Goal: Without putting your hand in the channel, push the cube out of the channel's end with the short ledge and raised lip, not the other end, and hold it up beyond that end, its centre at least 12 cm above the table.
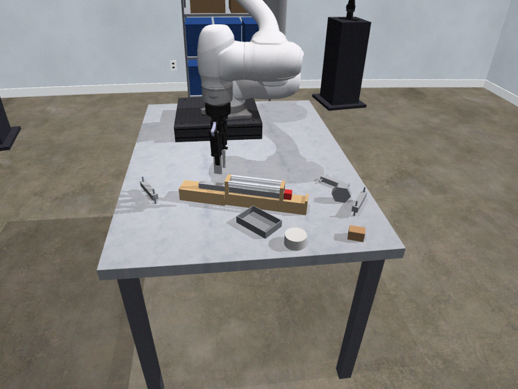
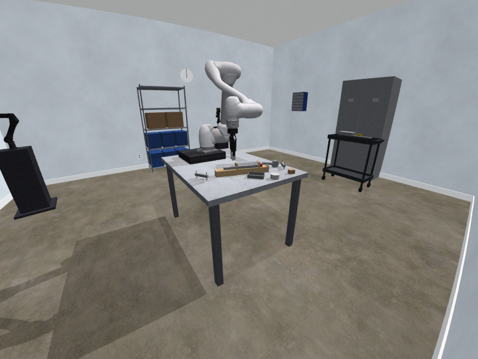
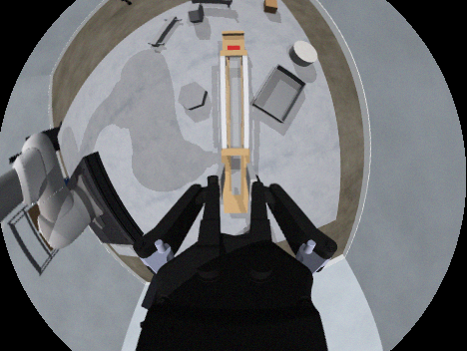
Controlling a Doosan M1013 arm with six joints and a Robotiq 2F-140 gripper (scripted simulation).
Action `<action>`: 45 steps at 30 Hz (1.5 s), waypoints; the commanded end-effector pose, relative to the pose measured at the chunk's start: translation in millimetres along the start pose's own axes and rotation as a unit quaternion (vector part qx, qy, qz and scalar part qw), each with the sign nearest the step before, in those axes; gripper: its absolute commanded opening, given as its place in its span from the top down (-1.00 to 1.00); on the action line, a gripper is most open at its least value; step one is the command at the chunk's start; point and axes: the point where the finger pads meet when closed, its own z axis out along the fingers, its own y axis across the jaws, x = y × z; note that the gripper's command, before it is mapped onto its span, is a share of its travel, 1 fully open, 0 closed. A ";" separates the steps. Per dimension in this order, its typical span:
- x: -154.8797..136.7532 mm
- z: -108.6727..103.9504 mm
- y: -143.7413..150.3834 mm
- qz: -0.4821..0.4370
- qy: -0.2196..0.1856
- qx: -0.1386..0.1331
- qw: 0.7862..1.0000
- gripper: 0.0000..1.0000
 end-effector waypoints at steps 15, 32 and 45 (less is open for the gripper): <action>-89.3 -0.1 0.7 0.000 0.000 0.000 1.000 1.00; -96.6 44.9 0.2 0.000 0.000 0.000 1.000 1.00; -96.6 63.4 0.2 0.000 0.000 0.000 1.000 1.00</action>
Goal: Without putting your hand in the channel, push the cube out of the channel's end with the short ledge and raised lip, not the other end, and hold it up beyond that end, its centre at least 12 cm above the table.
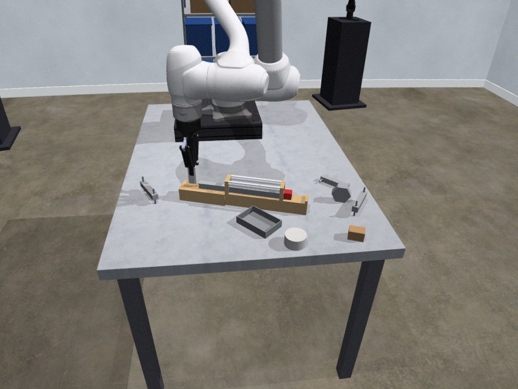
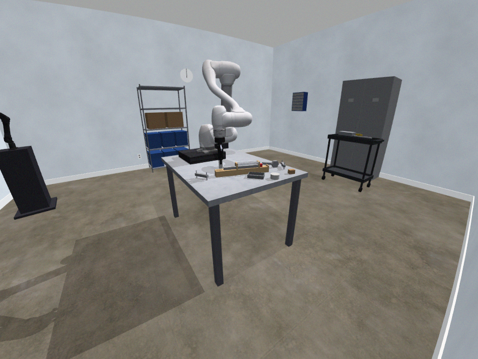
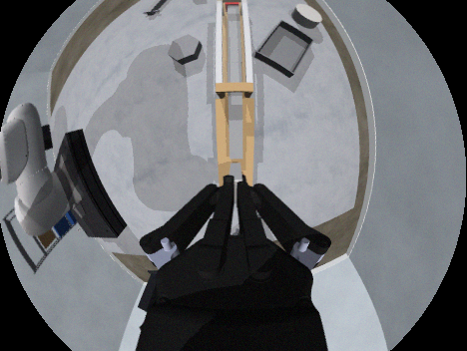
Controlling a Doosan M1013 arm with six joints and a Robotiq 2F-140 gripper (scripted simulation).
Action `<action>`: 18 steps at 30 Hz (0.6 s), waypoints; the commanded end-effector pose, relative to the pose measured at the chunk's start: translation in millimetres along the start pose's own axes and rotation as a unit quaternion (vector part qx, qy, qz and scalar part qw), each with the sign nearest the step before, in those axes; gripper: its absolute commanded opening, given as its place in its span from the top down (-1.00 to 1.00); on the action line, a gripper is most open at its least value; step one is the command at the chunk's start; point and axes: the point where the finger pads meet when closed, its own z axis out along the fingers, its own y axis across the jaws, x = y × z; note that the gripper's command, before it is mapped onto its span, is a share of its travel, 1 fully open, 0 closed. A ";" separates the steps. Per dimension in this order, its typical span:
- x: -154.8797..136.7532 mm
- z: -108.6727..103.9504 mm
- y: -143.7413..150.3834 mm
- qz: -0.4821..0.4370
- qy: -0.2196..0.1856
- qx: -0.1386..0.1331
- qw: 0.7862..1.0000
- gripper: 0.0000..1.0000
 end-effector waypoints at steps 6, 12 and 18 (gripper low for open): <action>0.0 10.0 0.0 0.000 0.000 0.000 1.000 1.00; 4.0 10.0 0.0 0.000 0.000 0.000 1.000 1.00; 9.0 10.0 0.0 0.000 0.000 0.000 1.000 1.00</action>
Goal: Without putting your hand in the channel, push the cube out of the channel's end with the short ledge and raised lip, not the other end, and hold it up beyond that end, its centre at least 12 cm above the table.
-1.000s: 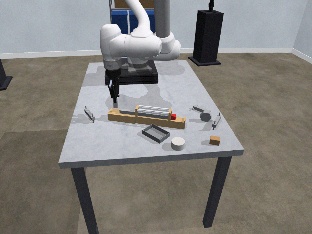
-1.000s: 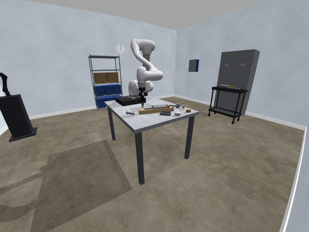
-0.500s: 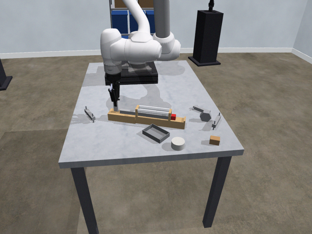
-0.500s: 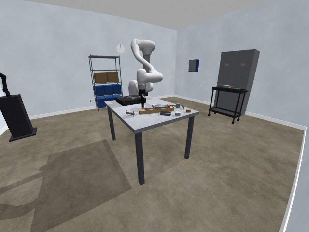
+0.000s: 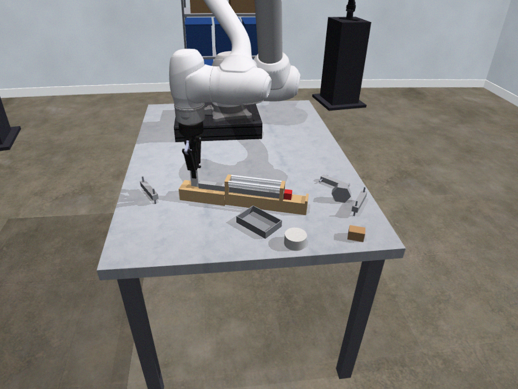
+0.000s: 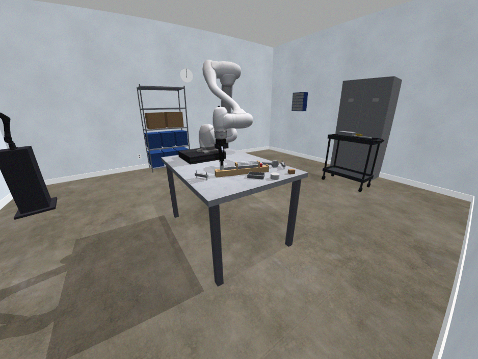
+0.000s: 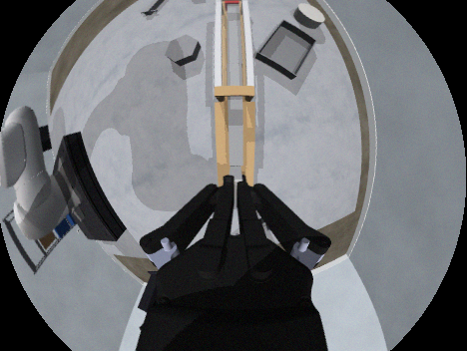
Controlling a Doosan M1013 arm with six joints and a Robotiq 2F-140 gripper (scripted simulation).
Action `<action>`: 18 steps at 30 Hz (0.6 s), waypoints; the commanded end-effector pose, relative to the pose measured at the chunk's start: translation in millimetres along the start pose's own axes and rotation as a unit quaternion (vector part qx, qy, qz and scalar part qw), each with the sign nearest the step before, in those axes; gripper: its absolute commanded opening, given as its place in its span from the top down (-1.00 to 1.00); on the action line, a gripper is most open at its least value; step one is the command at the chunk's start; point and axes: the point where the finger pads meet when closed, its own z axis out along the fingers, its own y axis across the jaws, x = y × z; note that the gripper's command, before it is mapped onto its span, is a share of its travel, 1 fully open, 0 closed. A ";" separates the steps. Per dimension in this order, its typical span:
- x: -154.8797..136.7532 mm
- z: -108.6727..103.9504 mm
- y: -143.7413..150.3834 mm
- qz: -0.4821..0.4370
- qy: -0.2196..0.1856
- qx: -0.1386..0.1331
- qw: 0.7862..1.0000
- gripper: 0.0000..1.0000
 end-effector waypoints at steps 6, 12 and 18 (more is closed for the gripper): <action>7.6 -0.1 0.0 0.000 0.000 0.000 1.000 1.00; 11.6 -0.1 0.0 0.000 0.000 0.000 1.000 1.00; 17.6 -0.1 0.0 0.000 0.000 0.000 1.000 1.00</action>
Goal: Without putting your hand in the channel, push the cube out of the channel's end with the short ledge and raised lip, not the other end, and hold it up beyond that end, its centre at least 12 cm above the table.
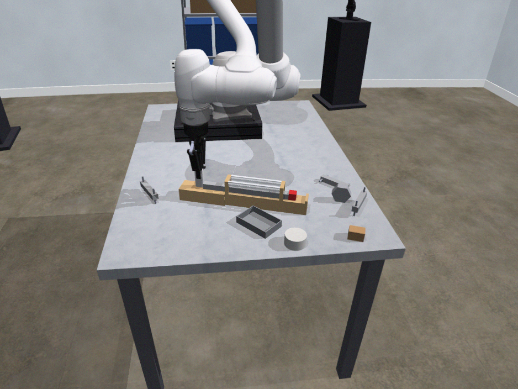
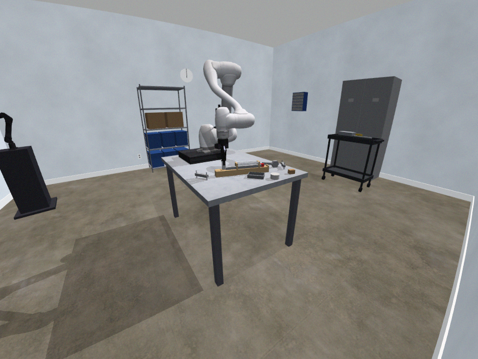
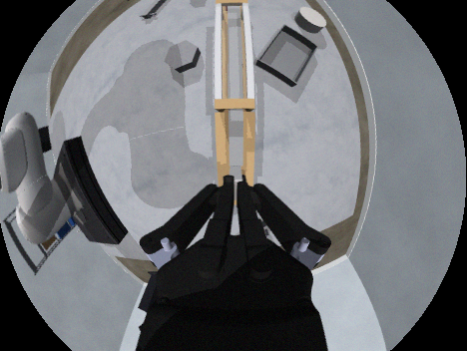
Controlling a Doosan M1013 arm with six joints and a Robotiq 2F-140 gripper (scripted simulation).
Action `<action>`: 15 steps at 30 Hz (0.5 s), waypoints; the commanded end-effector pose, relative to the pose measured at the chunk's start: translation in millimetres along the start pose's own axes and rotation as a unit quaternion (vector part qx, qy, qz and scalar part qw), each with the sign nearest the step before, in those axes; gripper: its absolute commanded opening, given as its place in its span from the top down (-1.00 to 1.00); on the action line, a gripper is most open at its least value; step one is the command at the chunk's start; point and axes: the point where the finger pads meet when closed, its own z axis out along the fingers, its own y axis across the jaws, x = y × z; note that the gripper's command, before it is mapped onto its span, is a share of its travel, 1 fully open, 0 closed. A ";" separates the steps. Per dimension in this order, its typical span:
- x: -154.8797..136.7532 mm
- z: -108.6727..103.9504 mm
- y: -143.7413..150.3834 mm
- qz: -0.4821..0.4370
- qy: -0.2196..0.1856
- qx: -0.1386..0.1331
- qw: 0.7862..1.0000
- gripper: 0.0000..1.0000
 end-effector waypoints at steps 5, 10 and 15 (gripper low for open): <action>6.6 -0.1 0.0 0.000 0.000 0.000 1.000 1.00; 9.6 -0.5 0.0 0.000 0.000 0.000 1.000 1.00; 9.6 -27.8 0.0 0.000 0.000 0.000 1.000 1.00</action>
